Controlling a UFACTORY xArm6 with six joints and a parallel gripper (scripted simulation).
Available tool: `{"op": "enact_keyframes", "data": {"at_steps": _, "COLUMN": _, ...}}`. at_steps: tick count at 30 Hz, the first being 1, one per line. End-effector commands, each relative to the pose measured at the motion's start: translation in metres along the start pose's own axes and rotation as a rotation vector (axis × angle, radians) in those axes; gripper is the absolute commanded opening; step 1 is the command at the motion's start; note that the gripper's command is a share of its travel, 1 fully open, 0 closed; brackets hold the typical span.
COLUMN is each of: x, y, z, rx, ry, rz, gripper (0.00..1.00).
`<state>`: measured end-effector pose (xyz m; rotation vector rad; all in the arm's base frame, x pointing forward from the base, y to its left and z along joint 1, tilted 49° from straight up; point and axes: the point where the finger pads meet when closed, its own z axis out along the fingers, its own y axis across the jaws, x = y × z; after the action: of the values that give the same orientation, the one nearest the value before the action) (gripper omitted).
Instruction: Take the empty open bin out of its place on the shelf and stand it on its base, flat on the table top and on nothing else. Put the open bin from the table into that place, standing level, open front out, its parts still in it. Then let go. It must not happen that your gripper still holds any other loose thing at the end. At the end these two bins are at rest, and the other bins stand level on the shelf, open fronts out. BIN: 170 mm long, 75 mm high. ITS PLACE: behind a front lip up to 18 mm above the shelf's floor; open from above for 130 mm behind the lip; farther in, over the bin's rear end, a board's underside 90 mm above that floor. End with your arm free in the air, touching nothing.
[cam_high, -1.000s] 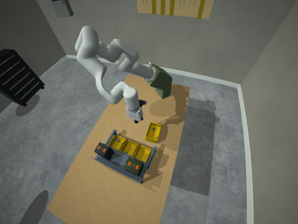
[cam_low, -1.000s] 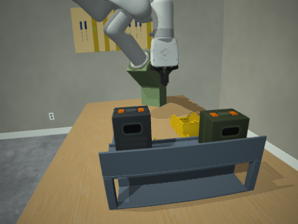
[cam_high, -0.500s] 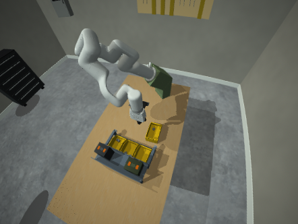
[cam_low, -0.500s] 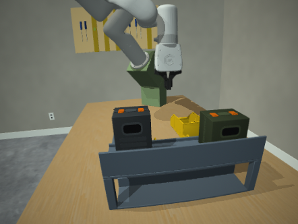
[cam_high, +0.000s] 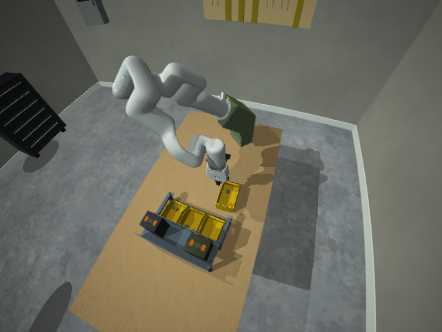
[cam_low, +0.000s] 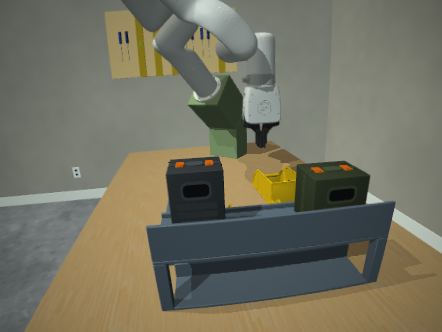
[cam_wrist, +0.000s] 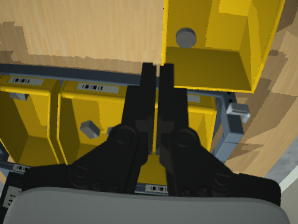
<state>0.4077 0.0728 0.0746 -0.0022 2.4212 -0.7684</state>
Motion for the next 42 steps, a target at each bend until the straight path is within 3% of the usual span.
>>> {"op": "enact_keyframes", "data": {"at_steps": 1, "x": -0.0003, "y": 0.0035, "z": 0.0031, "rx": -0.002, "ry": -0.004, "rz": -0.001, "gripper": 0.00}}
{"op": "enact_keyframes", "data": {"at_steps": 21, "x": -0.0003, "y": 0.0035, "z": 0.0031, "rx": -0.002, "ry": -0.004, "rz": -0.001, "gripper": 0.00}}
{"op": "enact_keyframes", "data": {"at_steps": 22, "x": -0.0003, "y": 0.0035, "z": 0.0031, "rx": -0.002, "ry": -0.004, "rz": -0.001, "gripper": 0.26}}
{"op": "enact_keyframes", "data": {"at_steps": 42, "x": -0.0003, "y": 0.0035, "z": 0.0031, "rx": -0.002, "ry": -0.004, "rz": -0.001, "gripper": 0.26}}
